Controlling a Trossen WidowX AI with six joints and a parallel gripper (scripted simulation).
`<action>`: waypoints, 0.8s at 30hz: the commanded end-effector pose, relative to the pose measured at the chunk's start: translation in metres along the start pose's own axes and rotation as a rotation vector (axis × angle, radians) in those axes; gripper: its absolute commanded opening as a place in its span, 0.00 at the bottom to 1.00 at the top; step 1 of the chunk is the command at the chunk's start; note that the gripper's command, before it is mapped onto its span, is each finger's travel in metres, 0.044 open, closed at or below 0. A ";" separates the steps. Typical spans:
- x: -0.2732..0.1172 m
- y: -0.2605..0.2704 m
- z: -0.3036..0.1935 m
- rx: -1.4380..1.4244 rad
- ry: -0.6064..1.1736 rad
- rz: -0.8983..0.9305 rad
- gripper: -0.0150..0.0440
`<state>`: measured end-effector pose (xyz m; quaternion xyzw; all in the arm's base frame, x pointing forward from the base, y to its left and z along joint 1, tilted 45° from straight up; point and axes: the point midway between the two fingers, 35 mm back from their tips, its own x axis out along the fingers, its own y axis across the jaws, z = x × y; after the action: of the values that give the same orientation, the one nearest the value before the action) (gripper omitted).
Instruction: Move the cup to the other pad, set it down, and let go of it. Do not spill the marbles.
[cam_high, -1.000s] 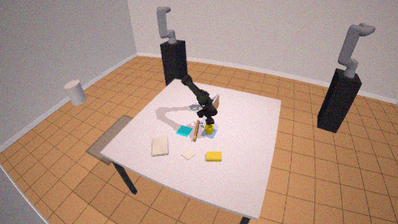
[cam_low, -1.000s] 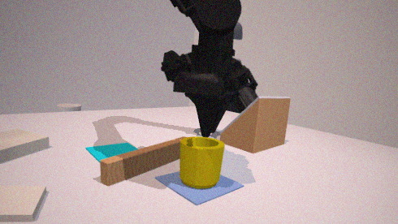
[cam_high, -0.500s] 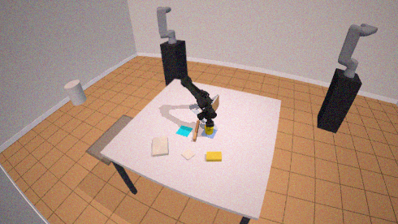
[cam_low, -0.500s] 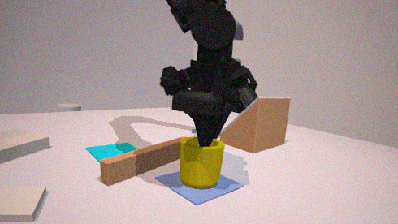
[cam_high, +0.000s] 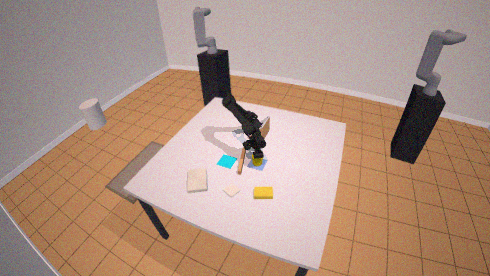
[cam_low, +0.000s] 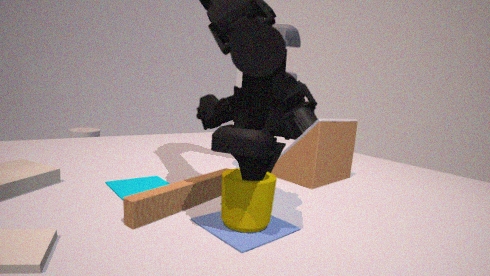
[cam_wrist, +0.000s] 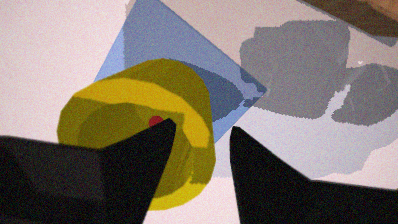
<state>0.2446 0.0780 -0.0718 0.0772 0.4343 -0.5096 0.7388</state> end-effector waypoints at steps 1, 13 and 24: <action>0.000 0.000 0.000 0.000 0.000 0.000 0.53; 0.000 0.000 0.000 0.000 0.000 0.000 0.39; 0.000 0.000 0.000 0.000 0.000 0.000 0.27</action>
<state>0.2443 0.0777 -0.0719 0.0768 0.4344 -0.5097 0.7387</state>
